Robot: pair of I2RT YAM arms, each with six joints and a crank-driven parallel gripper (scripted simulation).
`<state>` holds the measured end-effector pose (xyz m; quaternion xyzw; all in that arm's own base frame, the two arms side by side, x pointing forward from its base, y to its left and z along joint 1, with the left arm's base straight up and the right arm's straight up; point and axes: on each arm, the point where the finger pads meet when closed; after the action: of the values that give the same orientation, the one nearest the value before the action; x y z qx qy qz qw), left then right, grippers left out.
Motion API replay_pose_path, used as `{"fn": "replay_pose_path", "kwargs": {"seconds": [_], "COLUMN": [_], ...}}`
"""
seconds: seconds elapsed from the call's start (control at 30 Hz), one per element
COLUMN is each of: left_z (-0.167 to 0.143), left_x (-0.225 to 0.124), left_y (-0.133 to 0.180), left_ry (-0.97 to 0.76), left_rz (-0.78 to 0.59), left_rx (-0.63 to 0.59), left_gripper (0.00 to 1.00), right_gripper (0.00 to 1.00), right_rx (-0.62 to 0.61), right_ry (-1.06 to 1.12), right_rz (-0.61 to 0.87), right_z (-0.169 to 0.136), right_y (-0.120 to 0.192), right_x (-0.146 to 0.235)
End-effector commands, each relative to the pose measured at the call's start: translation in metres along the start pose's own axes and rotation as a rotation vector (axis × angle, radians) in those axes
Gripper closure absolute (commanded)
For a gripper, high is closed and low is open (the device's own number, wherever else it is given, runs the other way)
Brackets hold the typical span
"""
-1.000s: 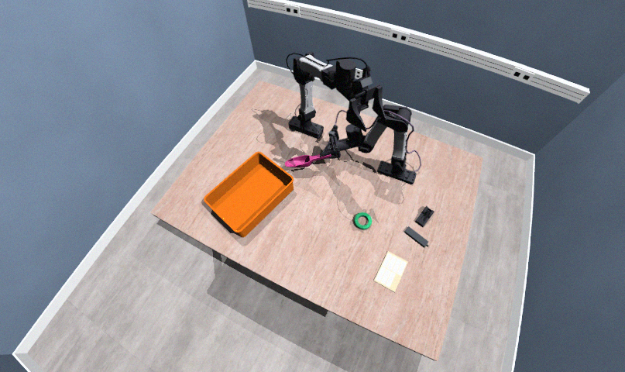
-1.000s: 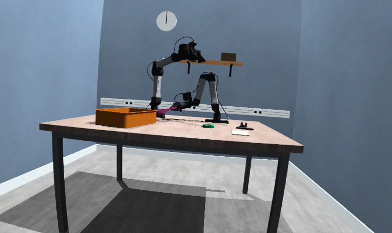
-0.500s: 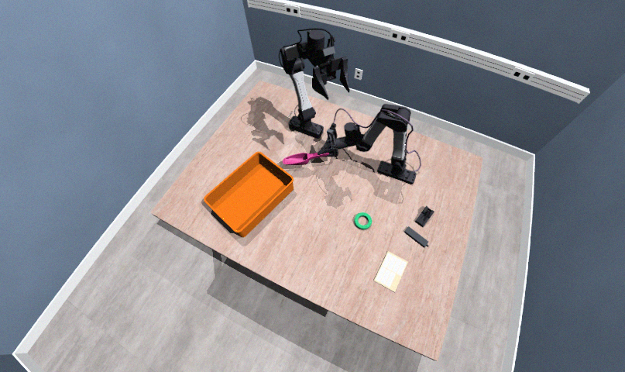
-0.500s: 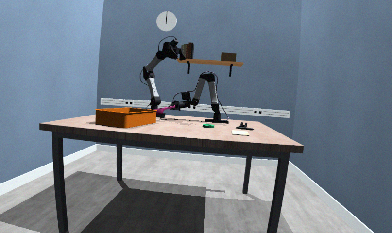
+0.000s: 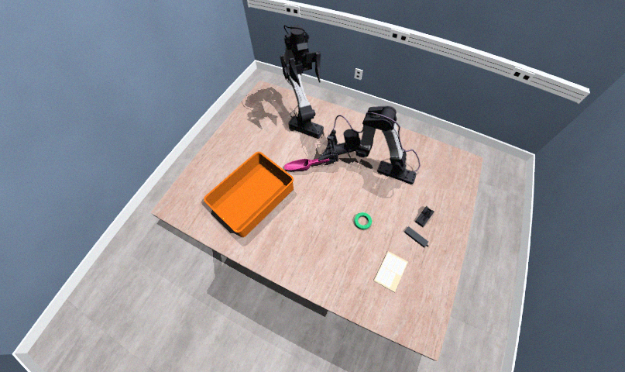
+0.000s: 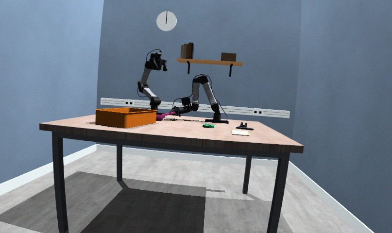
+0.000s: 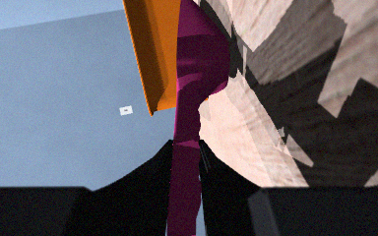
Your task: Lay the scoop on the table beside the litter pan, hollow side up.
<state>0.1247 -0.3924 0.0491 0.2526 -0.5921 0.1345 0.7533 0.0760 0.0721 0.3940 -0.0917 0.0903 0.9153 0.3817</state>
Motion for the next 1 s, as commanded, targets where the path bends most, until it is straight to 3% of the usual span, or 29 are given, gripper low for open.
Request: {"fn": "replay_pose_path", "kwargs": {"seconds": [0.0,0.27,0.47,0.63,0.97], "left_z": [0.004,-0.001,-0.007,-0.001,-0.007], "left_x": [0.011,-0.001,-0.023,-0.006,-0.005], "left_y": [-0.001,-0.002,0.015,0.024,0.095], "left_ry": [0.033,0.032,0.038,0.039,0.066], "left_rz": [0.072,0.071,0.034,0.068,0.062], "left_rx": [-0.030,-0.026,-0.002,-0.018,0.006], "left_gripper": [0.88,0.88,0.15,0.13,0.13], "right_gripper": [0.00,0.00,0.00,0.00,0.00], "right_rx": [0.123,0.117,0.097,0.106,0.106], "right_ry": [0.012,0.007,0.007,0.007,0.007], "right_rz": [0.038,0.011,0.002,0.004,0.004], "right_z": [-0.051,-0.078,-0.076,-0.076,-0.076], "right_y": [0.026,0.050,0.050,0.048,0.048], "right_x": [0.016,0.022,0.021,0.021,0.021]}}
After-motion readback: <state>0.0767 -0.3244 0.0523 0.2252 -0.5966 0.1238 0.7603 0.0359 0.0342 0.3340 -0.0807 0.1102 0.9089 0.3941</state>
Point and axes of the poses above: on each arm, the point where the finger pads meet when closed, its own y axis back along the fingers, its own x axis across the jaws, z = x × y, and after that the axes turned 14 degrees about y, right-handed
